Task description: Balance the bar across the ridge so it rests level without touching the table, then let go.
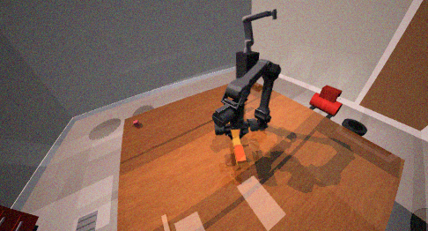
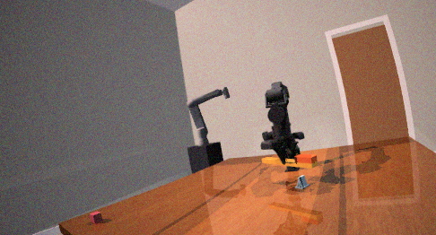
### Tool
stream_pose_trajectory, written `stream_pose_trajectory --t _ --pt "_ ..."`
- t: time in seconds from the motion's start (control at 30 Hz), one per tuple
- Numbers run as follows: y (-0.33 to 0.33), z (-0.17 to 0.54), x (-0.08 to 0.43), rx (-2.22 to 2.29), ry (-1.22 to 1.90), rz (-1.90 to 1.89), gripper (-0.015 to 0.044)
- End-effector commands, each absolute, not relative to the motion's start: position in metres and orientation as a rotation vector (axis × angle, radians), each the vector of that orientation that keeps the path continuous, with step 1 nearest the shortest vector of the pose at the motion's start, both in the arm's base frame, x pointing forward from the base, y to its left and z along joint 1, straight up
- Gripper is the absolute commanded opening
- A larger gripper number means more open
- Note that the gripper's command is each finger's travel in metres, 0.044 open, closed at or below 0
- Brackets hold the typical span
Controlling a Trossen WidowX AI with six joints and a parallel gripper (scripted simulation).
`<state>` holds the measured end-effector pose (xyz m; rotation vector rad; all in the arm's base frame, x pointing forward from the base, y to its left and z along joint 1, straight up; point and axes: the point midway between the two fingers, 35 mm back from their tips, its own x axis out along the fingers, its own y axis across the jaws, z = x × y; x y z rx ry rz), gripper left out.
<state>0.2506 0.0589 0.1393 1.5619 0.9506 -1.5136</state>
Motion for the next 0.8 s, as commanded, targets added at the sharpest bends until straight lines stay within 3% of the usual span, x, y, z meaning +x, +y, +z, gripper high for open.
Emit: stream_pose_trajectory --t 0.0,0.77 --pt "0.076 0.141 0.246 1.568 0.943 -1.518 0.0" --pt "0.087 0.114 0.245 1.571 0.941 -1.521 0.0"
